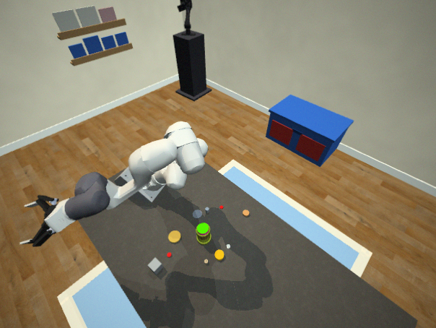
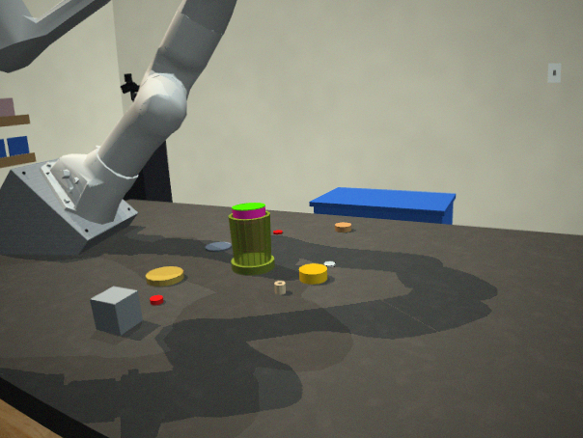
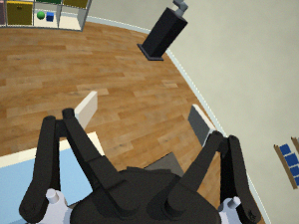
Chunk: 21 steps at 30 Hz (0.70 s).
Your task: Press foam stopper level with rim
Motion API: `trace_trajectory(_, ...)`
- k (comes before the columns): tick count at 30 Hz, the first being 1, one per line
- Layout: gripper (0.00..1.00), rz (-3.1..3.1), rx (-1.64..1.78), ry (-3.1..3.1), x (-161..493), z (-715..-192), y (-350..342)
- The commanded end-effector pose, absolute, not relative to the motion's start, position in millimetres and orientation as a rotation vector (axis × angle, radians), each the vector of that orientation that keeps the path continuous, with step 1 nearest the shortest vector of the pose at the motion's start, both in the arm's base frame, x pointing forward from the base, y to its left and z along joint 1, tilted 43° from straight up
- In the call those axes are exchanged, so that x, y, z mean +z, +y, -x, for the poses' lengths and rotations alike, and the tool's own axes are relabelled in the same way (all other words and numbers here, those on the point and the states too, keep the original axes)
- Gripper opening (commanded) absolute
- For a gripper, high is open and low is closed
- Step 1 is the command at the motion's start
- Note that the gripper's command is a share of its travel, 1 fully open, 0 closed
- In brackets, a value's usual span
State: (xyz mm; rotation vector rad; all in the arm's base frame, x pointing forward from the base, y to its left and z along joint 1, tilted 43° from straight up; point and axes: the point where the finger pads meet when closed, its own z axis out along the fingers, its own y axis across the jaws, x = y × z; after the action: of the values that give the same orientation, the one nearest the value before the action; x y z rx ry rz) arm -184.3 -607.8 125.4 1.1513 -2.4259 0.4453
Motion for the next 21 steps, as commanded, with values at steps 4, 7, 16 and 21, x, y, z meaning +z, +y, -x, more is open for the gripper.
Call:
trace_trajectory(4, 1.0, -1.151, 0.445, -2.426, 125.5, 184.3, -607.9)
trace_trajectory(7, 1.0, -1.151, 0.445, -2.426, 125.5, 184.3, -607.9)
trace_trajectory(16, 1.0, -1.151, 0.445, -2.426, 125.5, 184.3, -607.9)
trace_trajectory(21, 0.0, -1.144, 0.432, -2.426, 128.0, 185.9, -606.0)
